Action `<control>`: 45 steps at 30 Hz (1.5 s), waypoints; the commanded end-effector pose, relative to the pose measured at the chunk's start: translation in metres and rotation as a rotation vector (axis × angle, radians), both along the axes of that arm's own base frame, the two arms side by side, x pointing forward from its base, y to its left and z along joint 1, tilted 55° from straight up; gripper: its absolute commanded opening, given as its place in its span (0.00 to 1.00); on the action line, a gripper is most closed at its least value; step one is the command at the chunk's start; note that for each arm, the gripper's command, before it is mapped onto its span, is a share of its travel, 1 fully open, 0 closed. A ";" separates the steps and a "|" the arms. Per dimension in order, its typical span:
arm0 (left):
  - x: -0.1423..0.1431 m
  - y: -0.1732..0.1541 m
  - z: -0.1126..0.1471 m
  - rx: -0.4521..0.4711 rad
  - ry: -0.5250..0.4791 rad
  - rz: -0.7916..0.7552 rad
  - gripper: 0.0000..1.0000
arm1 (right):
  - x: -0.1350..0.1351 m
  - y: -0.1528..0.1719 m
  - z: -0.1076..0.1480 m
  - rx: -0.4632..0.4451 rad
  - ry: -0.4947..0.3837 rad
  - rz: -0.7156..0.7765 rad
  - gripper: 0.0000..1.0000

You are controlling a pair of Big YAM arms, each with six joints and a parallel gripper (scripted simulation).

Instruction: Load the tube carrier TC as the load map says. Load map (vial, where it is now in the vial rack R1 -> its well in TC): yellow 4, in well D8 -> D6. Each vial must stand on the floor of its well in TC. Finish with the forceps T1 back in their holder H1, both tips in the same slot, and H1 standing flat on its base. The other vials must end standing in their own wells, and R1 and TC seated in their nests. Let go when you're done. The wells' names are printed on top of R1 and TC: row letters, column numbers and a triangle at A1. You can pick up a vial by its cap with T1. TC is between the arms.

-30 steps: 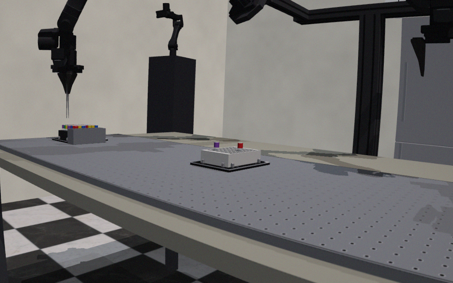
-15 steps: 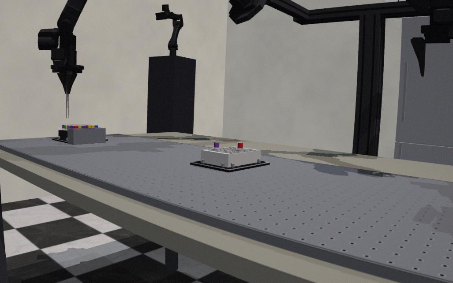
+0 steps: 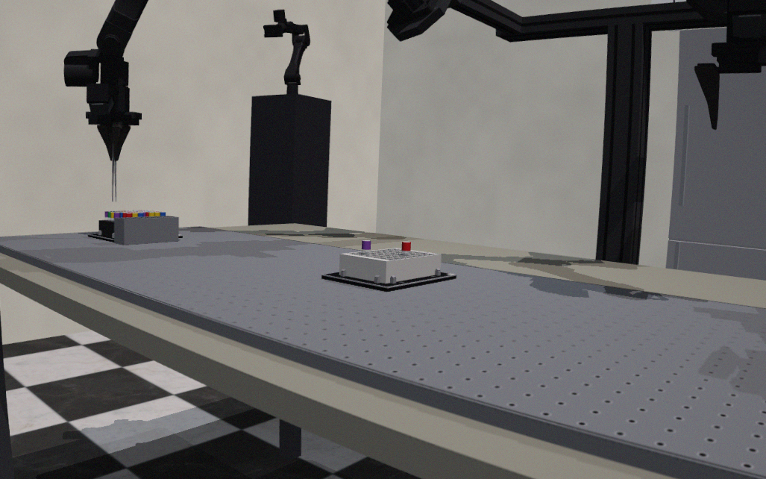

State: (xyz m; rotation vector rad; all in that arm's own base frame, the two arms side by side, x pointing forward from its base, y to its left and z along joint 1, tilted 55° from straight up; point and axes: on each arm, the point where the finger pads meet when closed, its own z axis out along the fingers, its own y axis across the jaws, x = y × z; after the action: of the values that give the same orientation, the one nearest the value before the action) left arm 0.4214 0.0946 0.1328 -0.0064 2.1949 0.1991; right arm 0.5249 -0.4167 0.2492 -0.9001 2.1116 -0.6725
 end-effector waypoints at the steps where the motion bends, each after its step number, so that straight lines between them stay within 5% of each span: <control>1: 0.003 0.003 0.017 0.023 -0.048 -0.002 1.00 | 0.013 -0.001 0.014 -0.033 -0.026 0.016 0.07; 45: 0.003 0.003 0.017 0.023 -0.048 -0.002 1.00 | 0.021 -0.002 0.007 -0.018 -0.027 0.006 0.11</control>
State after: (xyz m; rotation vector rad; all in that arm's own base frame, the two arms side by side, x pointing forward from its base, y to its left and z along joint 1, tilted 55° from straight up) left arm 0.4214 0.0946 0.1328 -0.0064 2.1949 0.1991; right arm 0.5331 -0.4181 0.2436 -0.9070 2.1093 -0.6759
